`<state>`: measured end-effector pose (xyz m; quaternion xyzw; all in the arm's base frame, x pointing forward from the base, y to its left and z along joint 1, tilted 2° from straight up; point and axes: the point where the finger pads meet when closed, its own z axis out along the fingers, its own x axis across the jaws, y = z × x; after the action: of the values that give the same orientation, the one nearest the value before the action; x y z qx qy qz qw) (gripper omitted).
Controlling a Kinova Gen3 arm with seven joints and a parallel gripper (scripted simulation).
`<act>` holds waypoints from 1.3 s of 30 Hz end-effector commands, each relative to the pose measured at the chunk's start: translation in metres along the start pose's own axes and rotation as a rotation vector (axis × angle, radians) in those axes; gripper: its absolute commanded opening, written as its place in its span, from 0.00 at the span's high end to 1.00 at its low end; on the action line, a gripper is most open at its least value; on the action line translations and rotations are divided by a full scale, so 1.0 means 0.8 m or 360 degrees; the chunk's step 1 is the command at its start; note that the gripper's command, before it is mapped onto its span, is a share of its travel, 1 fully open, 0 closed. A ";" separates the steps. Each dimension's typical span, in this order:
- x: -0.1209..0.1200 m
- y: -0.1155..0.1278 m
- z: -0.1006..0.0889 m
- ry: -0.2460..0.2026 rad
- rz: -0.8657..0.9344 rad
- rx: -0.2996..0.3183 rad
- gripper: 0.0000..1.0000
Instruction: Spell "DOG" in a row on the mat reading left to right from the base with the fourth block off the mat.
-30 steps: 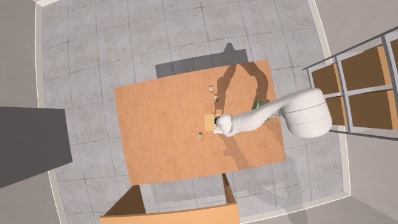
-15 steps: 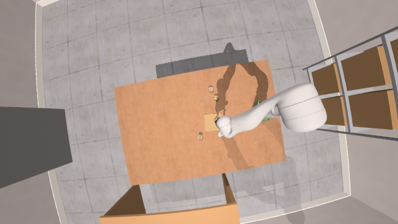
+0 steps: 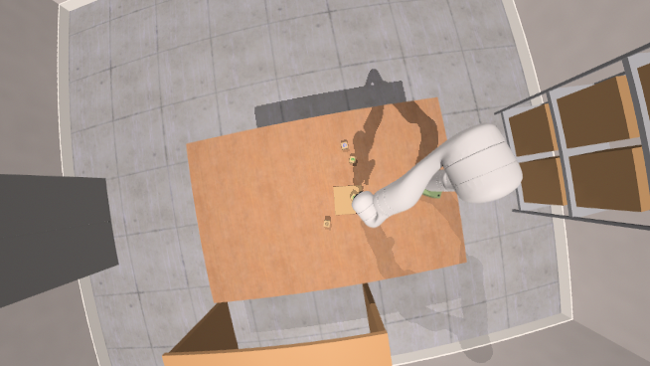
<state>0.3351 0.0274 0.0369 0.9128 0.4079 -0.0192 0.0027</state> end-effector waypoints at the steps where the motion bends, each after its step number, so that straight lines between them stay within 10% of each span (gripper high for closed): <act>1: -0.003 0.002 0.001 0.0002 -0.0142 0.0006 0.00; 39: 0.002 0.045 -0.011 0.0006 -0.2239 -0.0099 0.00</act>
<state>0.3618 0.0062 0.0445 0.4370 0.8993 -0.0042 0.0143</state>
